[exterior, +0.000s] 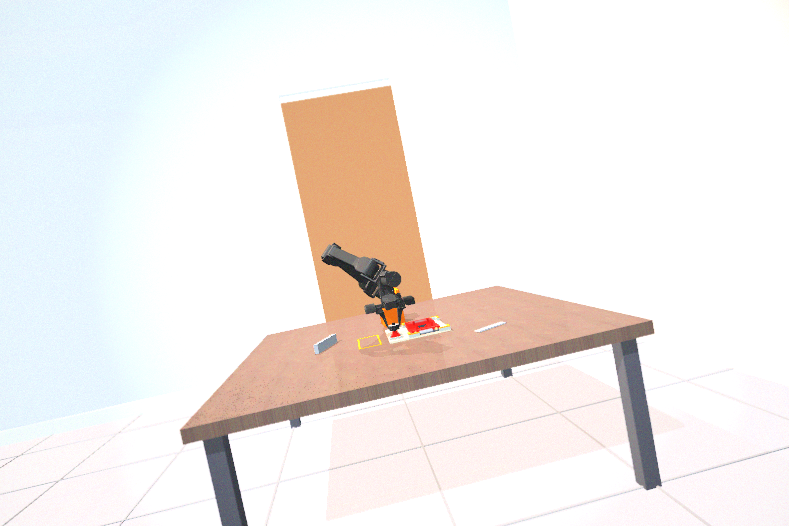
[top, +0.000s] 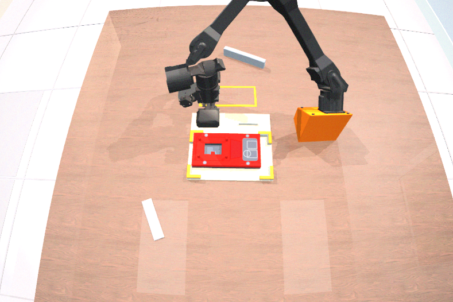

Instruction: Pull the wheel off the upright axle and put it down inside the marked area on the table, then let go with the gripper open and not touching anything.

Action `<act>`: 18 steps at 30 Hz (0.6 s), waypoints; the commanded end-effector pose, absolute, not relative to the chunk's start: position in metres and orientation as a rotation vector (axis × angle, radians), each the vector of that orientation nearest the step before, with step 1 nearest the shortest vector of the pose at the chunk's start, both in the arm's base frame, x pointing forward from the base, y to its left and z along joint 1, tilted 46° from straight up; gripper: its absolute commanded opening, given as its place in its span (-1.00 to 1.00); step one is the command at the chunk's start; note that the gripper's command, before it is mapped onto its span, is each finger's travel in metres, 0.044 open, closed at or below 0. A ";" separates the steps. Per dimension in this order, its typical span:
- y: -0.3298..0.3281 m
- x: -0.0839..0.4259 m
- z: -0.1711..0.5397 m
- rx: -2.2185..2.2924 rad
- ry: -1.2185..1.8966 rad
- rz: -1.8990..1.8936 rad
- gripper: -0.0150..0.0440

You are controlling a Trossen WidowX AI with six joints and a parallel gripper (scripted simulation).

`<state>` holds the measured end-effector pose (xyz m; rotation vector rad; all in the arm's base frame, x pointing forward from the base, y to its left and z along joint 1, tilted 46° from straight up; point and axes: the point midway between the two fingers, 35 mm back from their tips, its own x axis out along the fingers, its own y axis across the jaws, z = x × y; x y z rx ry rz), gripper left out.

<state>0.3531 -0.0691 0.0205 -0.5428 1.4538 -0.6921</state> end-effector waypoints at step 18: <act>-0.061 0.354 0.027 -0.547 1.447 -0.687 -0.49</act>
